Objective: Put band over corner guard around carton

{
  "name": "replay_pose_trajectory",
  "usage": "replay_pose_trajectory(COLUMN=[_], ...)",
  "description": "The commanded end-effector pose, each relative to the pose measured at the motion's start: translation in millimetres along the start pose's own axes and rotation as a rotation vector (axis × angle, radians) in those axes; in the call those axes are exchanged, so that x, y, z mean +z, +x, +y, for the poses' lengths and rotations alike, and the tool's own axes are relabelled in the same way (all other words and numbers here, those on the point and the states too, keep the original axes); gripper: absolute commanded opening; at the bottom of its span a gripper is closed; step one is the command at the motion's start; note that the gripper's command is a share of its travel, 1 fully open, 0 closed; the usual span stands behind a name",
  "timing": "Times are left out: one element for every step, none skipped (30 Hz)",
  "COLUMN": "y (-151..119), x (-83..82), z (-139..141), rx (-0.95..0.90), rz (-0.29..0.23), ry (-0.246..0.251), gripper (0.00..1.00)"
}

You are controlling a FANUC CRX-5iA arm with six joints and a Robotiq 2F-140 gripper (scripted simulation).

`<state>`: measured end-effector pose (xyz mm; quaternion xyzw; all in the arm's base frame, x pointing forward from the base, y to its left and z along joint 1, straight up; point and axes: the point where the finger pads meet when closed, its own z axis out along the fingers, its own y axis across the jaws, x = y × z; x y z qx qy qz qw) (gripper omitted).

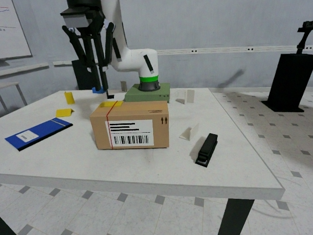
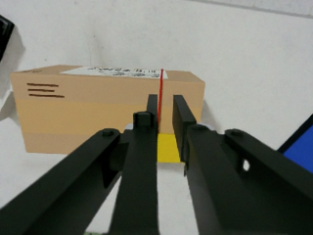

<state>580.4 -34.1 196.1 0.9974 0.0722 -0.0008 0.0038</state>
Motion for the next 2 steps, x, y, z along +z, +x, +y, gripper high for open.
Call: replay_pose_trajectory(y=[0.3, 0.3], x=[-1.1, -1.1], z=[0.2, 0.2], rx=[0.000, 0.000], rz=[0.002, 0.002], ry=[-0.001, -0.001], gripper=[0.18, 0.18])
